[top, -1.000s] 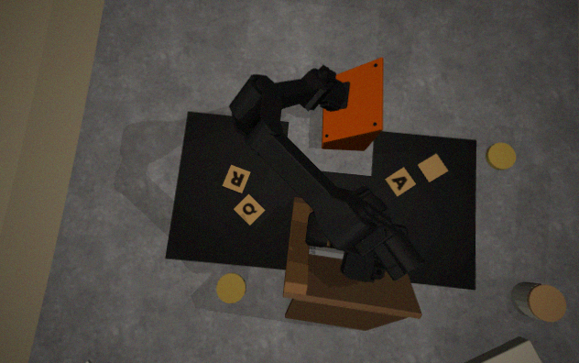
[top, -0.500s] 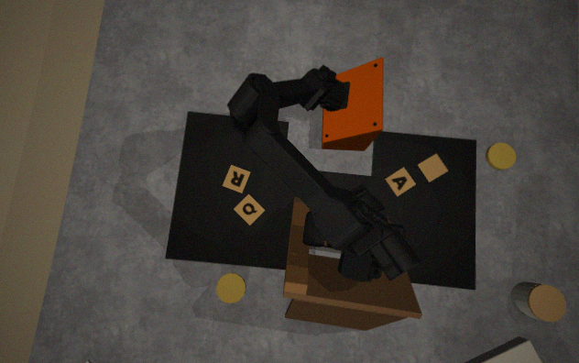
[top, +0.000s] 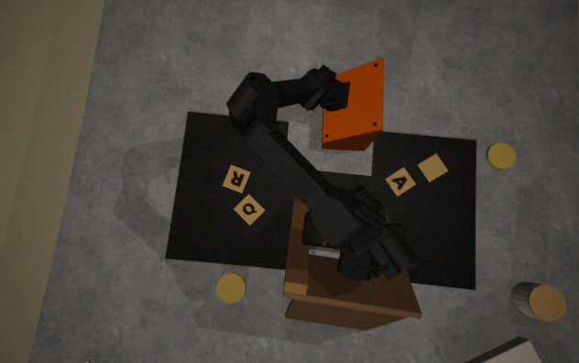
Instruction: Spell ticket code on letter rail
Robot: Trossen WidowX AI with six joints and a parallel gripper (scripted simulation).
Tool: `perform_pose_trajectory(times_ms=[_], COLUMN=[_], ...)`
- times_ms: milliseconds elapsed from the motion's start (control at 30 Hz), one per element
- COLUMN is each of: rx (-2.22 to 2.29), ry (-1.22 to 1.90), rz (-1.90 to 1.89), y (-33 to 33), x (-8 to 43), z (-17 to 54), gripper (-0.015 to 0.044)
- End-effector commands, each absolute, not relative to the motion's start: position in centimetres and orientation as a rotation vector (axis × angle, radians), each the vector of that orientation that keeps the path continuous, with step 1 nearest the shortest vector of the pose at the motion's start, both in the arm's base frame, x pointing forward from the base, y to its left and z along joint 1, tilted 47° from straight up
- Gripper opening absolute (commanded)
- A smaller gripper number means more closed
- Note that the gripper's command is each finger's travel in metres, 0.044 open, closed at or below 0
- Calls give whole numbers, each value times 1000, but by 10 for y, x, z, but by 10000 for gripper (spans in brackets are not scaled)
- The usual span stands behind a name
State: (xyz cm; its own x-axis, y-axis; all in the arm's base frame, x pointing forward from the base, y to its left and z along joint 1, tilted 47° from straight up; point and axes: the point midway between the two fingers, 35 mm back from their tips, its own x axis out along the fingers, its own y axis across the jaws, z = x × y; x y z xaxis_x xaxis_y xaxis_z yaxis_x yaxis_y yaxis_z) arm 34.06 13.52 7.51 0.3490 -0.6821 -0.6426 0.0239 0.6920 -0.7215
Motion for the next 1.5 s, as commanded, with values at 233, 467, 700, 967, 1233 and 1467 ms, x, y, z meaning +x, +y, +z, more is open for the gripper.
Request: perform_pose_trajectory(times_ms=[233,467,700,967,1233,1467], rx=[-690,-691,-752,-1392,-2047,-2101], ry=[1133,1133,1143,1129,837,799], rz=[-512,-512,-457,172,776,822], y=[141,144,151,198,229,231], x=[327,318,313,265,210,205], z=[80,84,86,120,149,151], gripper=[0,0,53,263,440,440])
